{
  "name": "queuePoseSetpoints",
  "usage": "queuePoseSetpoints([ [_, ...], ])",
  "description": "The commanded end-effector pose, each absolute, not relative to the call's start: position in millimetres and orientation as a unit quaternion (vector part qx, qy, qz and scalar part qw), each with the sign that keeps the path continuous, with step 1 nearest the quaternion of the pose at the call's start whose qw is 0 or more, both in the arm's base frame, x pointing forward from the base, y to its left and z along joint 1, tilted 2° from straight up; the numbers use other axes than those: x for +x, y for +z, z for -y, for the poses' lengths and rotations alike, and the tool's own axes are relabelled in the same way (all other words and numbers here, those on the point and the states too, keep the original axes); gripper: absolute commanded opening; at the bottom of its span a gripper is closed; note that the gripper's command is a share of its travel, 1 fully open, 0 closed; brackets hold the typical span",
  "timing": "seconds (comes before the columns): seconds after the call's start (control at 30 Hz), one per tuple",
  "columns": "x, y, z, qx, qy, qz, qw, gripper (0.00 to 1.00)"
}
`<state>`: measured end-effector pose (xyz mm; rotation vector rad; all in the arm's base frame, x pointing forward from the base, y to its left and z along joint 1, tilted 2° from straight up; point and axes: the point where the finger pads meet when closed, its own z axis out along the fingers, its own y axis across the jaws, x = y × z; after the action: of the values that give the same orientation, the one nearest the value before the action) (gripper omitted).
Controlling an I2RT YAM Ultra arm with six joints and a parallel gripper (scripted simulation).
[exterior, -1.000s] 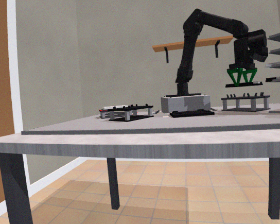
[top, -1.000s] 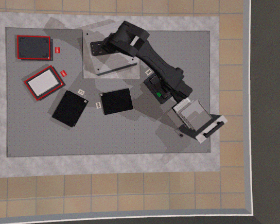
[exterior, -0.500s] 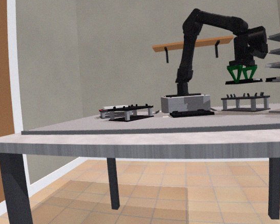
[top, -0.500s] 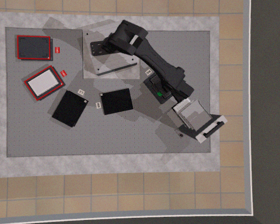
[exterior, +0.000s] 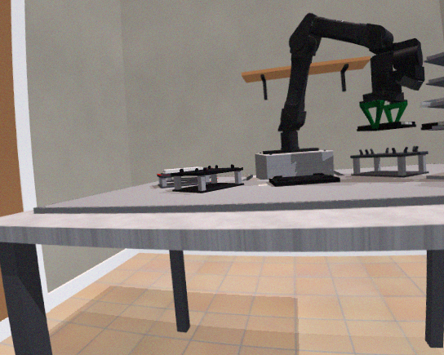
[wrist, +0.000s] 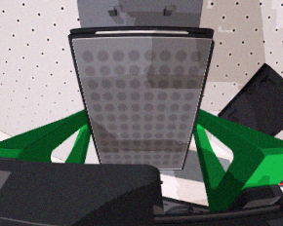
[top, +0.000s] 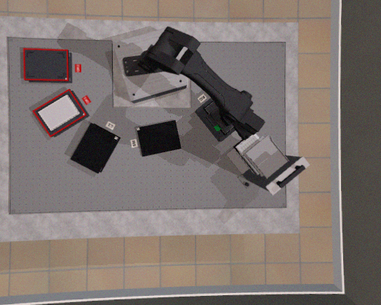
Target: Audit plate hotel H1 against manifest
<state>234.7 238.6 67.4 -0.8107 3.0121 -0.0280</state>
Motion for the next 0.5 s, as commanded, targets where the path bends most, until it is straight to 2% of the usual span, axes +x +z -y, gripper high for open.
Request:
queuePoseSetpoints([
  [0.0, 237, 87, -242, -0.26, 0.0, -0.965, 0.026, 0.86],
  [0.47, 235, 120, -242, -0.26, 0.0, -0.965, 0.026, 0.86],
])
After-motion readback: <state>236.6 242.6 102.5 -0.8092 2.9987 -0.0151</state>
